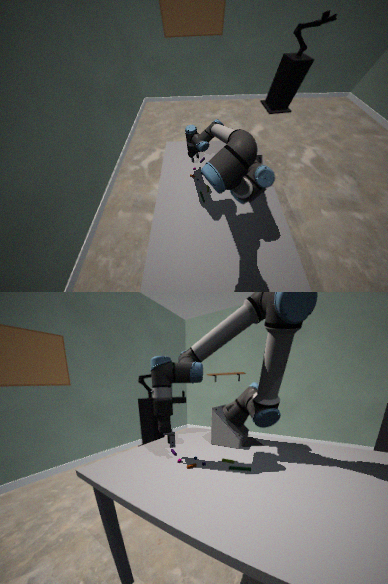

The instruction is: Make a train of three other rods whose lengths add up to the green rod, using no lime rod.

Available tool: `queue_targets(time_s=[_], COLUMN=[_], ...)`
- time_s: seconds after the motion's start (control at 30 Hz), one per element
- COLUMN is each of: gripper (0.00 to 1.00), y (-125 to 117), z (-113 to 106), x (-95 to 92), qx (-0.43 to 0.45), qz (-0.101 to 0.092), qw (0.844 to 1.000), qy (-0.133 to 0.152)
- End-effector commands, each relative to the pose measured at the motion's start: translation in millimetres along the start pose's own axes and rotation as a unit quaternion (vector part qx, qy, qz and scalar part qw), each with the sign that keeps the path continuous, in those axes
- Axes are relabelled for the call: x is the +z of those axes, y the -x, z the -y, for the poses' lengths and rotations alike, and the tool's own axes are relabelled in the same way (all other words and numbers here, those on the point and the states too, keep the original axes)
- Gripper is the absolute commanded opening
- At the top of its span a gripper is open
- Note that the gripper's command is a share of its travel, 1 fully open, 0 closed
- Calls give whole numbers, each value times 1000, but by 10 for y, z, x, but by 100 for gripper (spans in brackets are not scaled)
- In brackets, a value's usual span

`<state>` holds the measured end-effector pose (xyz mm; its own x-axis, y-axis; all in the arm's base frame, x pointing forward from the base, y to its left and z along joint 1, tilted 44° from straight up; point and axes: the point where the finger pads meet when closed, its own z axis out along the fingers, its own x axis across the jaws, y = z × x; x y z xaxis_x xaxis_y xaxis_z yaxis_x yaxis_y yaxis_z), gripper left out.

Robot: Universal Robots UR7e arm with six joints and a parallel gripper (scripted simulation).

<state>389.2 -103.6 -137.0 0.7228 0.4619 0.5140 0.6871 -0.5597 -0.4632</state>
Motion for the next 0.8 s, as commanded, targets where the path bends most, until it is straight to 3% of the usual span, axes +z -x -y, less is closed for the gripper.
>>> queue_targets(time_s=[0.0, 0.77], gripper=[100, 100], y=[21, 30], z=[-39, -54], x=[3, 7], qx=[26, 37], qz=[0, 0], qw=[1000, 999], qy=[1, 1])
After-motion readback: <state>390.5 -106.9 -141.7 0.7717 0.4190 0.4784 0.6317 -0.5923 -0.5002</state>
